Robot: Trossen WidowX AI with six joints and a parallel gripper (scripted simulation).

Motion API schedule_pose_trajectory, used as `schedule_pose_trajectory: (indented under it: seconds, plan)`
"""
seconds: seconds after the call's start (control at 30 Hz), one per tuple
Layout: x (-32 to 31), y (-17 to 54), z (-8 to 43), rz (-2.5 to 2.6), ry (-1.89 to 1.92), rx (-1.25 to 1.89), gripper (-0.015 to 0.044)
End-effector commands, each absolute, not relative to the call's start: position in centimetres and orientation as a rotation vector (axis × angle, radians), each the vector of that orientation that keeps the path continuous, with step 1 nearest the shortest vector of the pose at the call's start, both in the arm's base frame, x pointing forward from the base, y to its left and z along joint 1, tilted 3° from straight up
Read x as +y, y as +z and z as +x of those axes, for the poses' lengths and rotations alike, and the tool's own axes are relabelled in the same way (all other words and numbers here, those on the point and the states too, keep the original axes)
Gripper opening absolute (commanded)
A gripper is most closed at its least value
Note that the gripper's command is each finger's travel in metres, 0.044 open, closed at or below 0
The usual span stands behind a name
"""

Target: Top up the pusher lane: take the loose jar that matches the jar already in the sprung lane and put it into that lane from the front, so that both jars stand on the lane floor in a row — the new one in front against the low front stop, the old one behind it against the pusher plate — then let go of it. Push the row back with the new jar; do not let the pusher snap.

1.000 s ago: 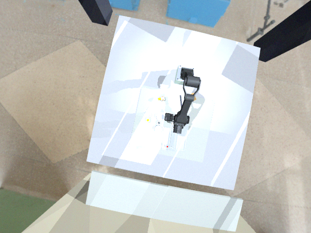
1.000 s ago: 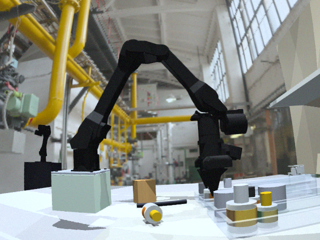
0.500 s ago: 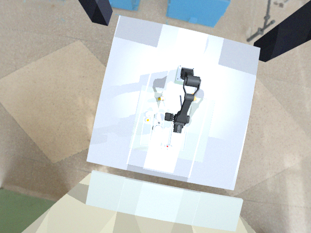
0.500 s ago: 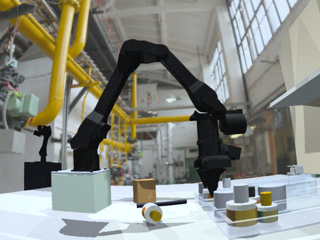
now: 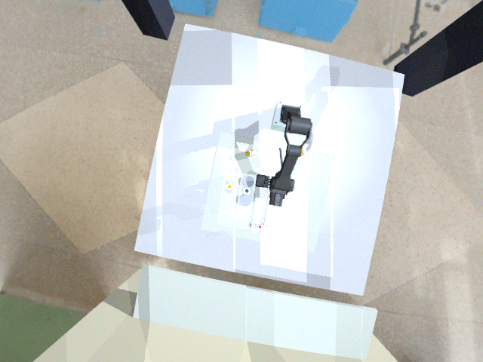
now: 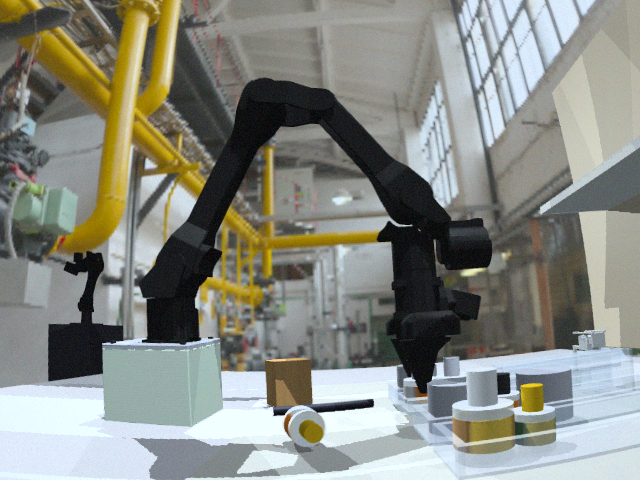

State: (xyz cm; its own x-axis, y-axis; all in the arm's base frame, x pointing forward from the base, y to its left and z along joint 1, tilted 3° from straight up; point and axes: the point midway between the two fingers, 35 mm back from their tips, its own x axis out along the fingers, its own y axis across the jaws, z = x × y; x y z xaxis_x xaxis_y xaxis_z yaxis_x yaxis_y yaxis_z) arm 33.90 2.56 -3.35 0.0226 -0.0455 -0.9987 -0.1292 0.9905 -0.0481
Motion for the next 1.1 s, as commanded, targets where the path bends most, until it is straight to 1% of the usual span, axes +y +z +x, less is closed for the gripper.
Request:
schedule_pose_trajectory:
  seconds: [0.0,0.57,0.93,0.97,1.07]
  plan:
    - [2.54,-3.32,34.06,-0.139,0.064,1.538,0.0]
    - [2.54,-3.36,33.68,-0.139,0.064,1.538,0.0]
    - [2.55,-3.37,33.72,-0.139,0.064,1.538,0.0289]
    - [2.55,-3.37,33.72,-0.139,0.064,1.538,0.0306]
    - [2.56,-3.12,33.72,-0.139,0.064,1.538,0.0306]
